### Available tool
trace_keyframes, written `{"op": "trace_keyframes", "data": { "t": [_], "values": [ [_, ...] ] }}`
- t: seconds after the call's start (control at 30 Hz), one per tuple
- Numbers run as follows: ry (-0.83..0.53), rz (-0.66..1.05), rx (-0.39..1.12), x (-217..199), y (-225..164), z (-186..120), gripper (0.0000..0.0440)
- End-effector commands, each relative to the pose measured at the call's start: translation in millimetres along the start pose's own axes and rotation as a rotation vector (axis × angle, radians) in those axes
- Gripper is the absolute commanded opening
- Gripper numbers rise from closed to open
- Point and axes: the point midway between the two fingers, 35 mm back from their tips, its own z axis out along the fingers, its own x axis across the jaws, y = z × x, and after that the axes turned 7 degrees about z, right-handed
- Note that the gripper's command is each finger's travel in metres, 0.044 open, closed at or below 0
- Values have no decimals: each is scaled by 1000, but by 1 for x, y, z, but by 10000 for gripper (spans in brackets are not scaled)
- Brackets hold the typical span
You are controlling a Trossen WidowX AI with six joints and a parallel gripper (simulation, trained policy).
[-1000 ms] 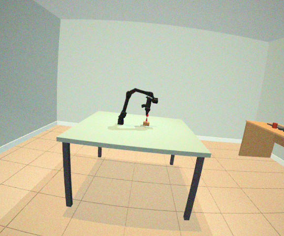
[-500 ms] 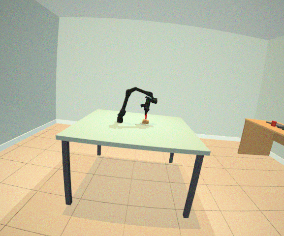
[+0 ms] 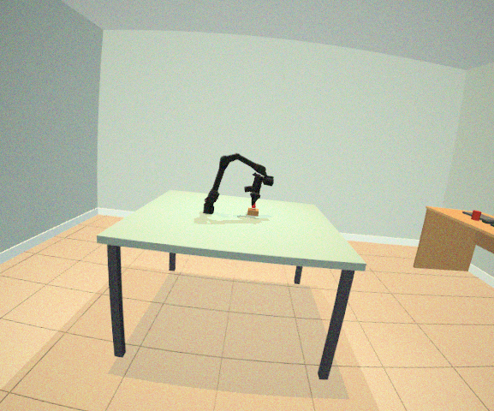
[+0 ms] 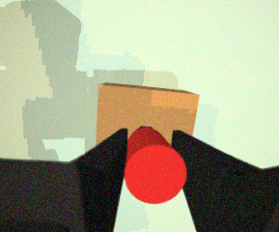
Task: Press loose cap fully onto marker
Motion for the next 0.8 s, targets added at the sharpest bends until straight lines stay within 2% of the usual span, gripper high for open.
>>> {"op": "trace_keyframes", "data": {
  "t": [0.0, 0.33, 0.43, 0.5, 0.77],
  "values": [
    [3, -19, -45, 0, 8, 11, 89],
    [-3, -30, -82, 1, 17, 14, 146],
    [-12, -42, -99, 2, 24, 12, 175],
    [-20, -47, -104, 2, 28, 10, 207],
    [-46, -72, -85, 2, 35, 7, 409]
  ]
}}
